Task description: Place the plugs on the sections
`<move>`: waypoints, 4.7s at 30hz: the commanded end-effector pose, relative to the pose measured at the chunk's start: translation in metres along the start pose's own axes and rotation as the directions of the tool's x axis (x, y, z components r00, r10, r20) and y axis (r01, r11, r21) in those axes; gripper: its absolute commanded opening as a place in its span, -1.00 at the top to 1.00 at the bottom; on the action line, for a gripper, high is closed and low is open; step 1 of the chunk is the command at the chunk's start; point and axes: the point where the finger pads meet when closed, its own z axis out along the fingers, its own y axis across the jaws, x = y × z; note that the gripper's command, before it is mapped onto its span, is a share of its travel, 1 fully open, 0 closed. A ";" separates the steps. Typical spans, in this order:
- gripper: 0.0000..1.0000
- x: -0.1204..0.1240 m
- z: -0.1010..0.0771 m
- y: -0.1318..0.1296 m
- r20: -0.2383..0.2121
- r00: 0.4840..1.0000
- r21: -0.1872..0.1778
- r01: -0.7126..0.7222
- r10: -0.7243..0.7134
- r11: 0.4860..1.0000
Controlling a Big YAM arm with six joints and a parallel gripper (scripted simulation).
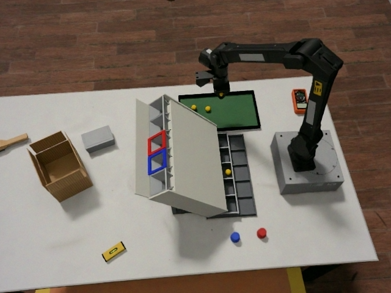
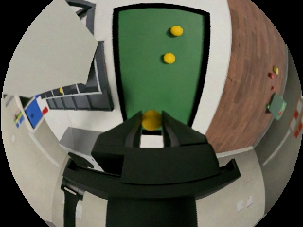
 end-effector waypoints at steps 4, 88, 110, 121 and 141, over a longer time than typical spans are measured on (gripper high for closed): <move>1.00 -0.015 -0.011 -0.017 0.025 1.000 0.026 -0.001 0.000 1.000; 1.00 -0.059 -0.153 0.089 0.285 0.959 0.060 -0.006 -0.011 0.998; 1.00 -0.094 -0.242 0.172 0.458 0.889 0.060 -0.008 -0.021 0.998; 1.00 -0.097 -0.250 0.178 0.471 0.882 0.058 -0.009 -0.019 0.998; 1.00 -0.097 -0.249 0.179 0.472 0.881 0.058 -0.009 -0.019 0.998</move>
